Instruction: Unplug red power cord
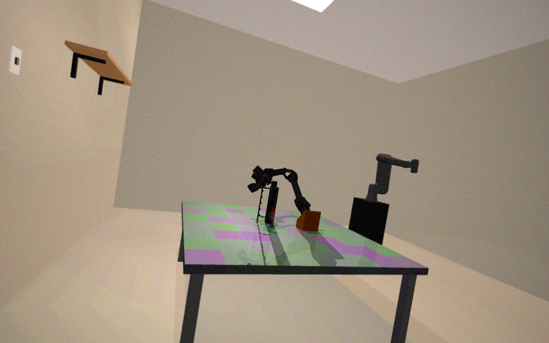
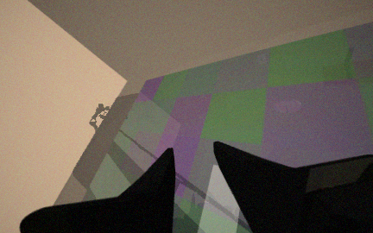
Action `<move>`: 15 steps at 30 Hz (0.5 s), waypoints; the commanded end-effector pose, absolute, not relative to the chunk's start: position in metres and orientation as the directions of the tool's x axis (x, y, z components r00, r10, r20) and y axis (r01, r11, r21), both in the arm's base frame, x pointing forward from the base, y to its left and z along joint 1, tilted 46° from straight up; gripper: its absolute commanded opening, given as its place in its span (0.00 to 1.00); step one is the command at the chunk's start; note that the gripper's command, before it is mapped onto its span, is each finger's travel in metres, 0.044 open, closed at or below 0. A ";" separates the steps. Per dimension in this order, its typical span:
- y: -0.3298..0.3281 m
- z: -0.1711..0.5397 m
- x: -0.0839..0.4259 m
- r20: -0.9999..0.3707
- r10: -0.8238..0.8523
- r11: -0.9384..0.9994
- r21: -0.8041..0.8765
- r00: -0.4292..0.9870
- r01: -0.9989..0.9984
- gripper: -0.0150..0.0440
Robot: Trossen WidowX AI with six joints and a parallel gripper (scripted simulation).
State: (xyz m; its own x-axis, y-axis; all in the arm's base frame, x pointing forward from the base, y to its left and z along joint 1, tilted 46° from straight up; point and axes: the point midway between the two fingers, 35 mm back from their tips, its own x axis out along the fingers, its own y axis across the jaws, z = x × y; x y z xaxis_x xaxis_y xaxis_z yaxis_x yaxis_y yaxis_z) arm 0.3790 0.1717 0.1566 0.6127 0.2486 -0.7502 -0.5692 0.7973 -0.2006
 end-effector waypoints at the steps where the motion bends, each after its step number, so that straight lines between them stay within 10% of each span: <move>1: 0.166 0.107 0.354 -0.872 0.079 0.705 -0.294 0.483 -0.646 0.53; 15: 0.102 0.050 0.253 -0.700 -0.689 -0.053 -0.208 0.186 -0.977 0.53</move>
State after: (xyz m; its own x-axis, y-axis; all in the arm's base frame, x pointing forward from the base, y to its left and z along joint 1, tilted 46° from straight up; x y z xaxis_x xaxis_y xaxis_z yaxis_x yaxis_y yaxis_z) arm 0.2647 0.1131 0.0457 0.1838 -0.5650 -0.8044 -0.9471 0.1171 -0.2987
